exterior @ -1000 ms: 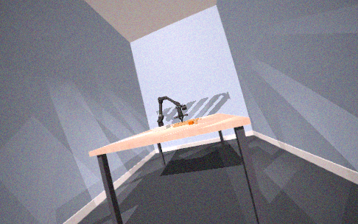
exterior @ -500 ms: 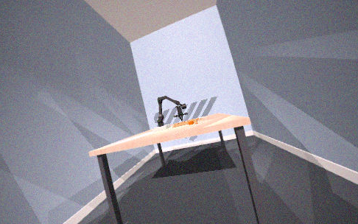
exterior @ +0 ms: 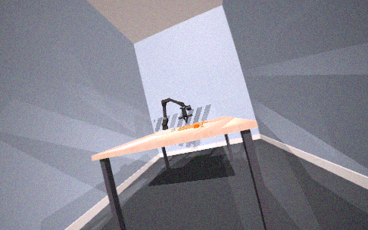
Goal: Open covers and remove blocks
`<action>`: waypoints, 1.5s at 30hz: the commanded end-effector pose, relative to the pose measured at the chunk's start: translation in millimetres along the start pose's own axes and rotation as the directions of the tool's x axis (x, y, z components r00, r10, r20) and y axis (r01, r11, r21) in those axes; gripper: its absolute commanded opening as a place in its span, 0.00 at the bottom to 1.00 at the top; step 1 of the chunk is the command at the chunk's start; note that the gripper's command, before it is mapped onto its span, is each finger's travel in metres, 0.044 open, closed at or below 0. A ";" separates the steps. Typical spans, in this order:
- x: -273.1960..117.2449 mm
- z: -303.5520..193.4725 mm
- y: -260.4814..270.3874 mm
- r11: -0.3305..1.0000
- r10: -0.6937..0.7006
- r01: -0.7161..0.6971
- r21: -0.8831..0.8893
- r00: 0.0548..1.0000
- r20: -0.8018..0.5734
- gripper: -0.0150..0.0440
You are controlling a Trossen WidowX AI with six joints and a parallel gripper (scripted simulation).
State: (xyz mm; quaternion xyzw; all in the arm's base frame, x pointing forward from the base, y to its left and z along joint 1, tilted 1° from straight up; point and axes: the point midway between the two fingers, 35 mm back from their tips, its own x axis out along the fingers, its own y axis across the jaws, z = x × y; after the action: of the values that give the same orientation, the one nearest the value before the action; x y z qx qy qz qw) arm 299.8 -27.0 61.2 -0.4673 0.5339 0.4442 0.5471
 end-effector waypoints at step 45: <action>-22.5 -37.7 88.6 -0.957 0.004 0.004 0.289 1.000 0.001 0.25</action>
State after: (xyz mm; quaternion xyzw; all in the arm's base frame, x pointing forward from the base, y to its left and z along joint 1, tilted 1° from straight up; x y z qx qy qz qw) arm 235.9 -45.9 81.3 0.2108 0.6599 -0.2145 0.6885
